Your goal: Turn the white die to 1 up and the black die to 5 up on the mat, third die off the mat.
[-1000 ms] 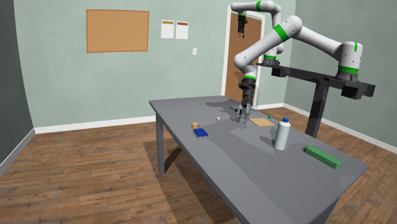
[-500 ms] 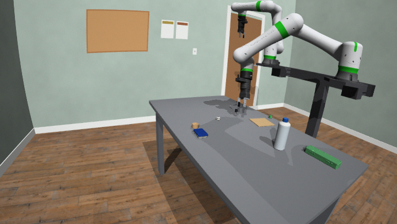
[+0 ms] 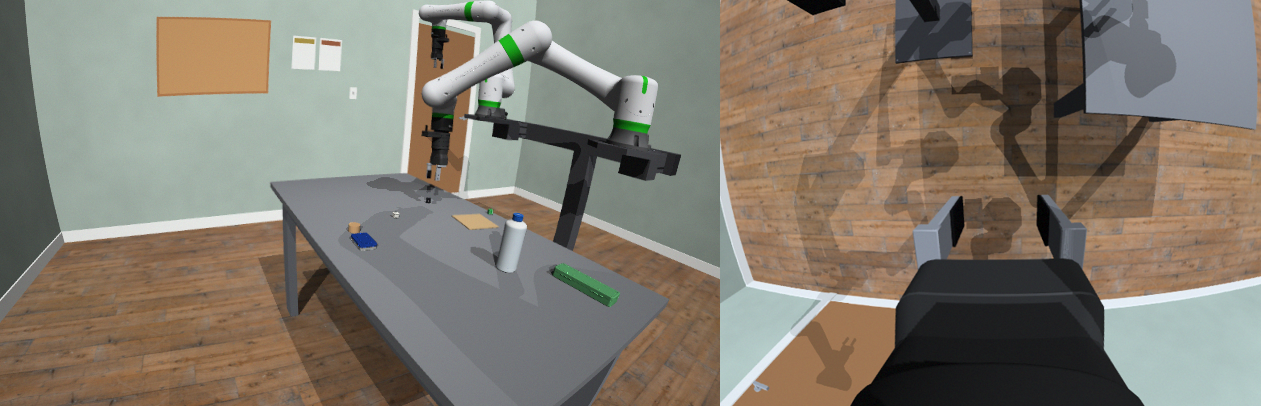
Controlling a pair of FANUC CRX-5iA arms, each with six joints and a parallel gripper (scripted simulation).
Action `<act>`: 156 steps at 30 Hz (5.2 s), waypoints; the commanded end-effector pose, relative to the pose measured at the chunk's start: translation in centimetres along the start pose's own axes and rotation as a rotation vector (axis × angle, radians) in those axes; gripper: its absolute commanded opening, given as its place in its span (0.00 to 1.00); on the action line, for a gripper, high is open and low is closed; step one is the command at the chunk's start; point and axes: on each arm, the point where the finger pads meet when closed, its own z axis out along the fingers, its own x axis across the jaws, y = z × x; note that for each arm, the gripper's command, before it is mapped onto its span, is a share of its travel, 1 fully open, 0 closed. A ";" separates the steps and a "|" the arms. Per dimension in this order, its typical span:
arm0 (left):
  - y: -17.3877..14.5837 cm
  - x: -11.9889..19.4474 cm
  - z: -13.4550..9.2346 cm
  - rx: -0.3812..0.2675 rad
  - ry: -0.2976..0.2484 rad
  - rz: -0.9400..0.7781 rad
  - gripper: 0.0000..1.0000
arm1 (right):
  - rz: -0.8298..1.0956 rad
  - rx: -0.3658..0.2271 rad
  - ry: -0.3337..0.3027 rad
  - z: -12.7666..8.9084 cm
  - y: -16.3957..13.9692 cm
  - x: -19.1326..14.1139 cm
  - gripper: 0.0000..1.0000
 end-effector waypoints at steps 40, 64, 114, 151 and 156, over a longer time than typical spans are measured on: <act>1.5 4.0 -2.0 -0.056 0.090 0.037 1.00 | 0.000 -0.002 0.000 -0.1 0.0 0.0 1.00; 2.2 5.1 8.3 -0.056 0.090 0.037 1.00 | 0.000 -0.002 0.000 -0.1 0.0 0.0 1.00; -0.9 3.8 8.5 -0.056 0.090 0.037 1.00 | 0.000 -0.002 0.000 -0.1 0.0 0.0 1.00; -22.0 -5.0 10.6 -0.056 0.090 0.037 1.00 | 0.000 -0.002 0.000 -0.1 0.0 0.0 1.00; -22.3 -5.1 10.6 -0.056 0.090 0.037 1.00 | 0.000 -0.002 0.000 -0.1 0.0 0.0 1.00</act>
